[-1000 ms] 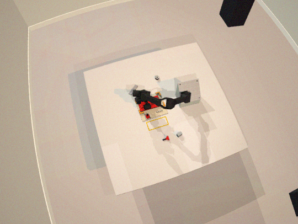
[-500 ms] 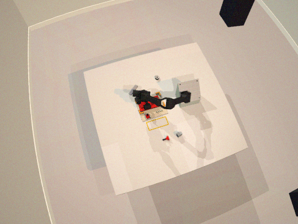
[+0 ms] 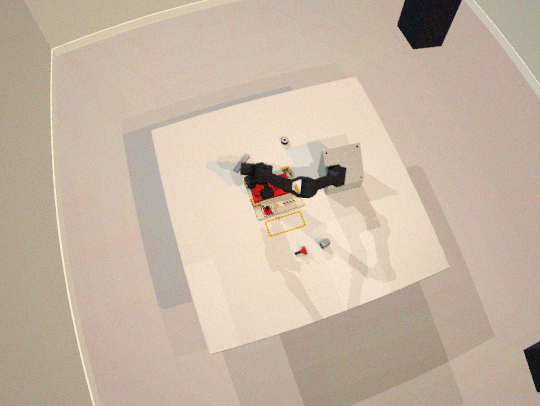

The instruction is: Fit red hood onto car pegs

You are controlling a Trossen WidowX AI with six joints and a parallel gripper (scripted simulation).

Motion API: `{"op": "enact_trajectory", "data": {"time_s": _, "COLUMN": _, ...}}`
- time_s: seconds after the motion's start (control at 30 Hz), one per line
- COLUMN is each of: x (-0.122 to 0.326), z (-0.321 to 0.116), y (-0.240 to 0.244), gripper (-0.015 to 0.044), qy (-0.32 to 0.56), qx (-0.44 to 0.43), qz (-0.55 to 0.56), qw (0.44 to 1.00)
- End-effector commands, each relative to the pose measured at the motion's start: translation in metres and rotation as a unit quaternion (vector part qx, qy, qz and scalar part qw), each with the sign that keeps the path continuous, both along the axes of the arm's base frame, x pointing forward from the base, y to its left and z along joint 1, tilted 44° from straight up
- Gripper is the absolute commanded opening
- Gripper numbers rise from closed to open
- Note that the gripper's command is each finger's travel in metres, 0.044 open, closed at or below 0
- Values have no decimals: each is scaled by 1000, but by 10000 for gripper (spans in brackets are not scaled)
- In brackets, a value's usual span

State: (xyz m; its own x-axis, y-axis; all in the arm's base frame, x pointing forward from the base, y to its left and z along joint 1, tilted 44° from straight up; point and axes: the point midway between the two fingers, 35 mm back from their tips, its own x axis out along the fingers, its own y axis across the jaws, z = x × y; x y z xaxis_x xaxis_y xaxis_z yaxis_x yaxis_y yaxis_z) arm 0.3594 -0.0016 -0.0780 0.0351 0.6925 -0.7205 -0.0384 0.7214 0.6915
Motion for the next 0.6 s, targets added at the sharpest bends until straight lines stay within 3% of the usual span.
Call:
{"op": "enact_trajectory", "data": {"time_s": 0.0, "x": 2, "z": 11, "y": -12, "gripper": 440, "qy": -4, "qx": -3, "qz": 1, "qw": 1000}}
{"op": "enact_trajectory", "data": {"time_s": 0.2, "x": -1, "z": 48, "y": -47, "gripper": 440, "qy": -2, "qx": -5, "qz": 2, "qw": 1000}}
{"op": "enact_trajectory", "data": {"time_s": 0.57, "x": -1, "z": 49, "y": -48, "gripper": 440, "qy": -2, "qx": -5, "qz": 2, "qw": 1000}}
